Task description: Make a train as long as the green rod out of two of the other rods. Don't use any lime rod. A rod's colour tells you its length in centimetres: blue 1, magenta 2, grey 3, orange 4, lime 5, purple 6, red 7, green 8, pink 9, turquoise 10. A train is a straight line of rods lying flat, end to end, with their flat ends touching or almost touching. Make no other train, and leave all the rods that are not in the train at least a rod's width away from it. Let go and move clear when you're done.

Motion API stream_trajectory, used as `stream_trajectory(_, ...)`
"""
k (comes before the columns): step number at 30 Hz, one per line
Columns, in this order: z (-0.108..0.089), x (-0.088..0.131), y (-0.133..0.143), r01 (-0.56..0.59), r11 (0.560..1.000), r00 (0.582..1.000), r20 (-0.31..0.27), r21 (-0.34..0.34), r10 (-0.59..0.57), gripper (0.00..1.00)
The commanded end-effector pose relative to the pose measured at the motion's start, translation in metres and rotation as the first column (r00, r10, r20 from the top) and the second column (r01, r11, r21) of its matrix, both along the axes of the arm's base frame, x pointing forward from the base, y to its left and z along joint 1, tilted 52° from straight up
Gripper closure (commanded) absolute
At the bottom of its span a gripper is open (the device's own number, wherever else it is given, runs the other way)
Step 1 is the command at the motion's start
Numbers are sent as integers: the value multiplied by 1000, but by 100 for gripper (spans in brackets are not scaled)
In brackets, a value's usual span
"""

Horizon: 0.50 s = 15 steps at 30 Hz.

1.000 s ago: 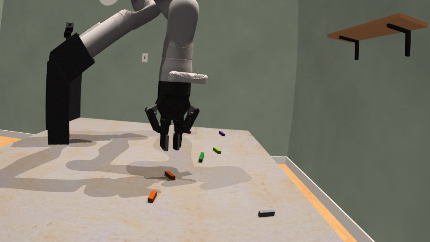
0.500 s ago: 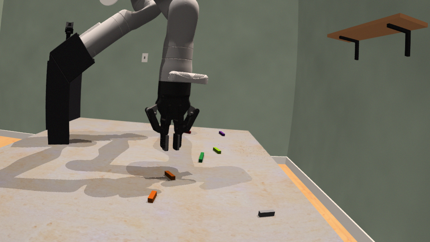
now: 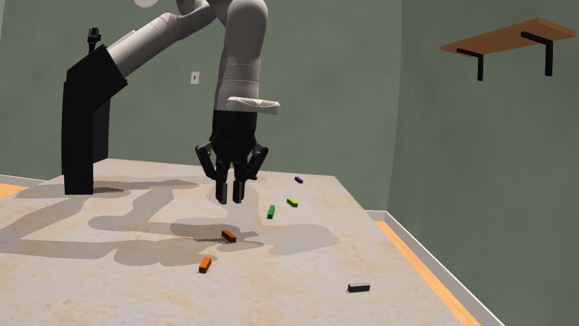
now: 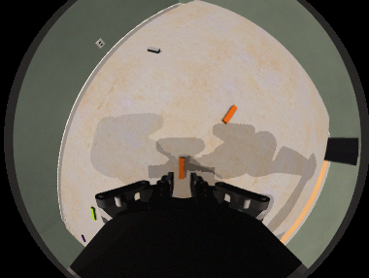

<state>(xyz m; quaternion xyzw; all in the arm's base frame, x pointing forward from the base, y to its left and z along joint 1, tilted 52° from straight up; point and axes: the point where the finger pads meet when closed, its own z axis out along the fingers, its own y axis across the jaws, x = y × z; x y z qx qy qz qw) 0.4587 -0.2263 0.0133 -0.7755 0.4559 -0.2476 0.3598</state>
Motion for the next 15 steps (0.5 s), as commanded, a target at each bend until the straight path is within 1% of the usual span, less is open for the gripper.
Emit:
stream_trajectory(1, -1, 1, 0, 0, 1000, 1000, 0, 0, 0, 76)
stream_trajectory(15, -9, 11, 5, 0, 1000, 1000, 0, 0, 0, 76)
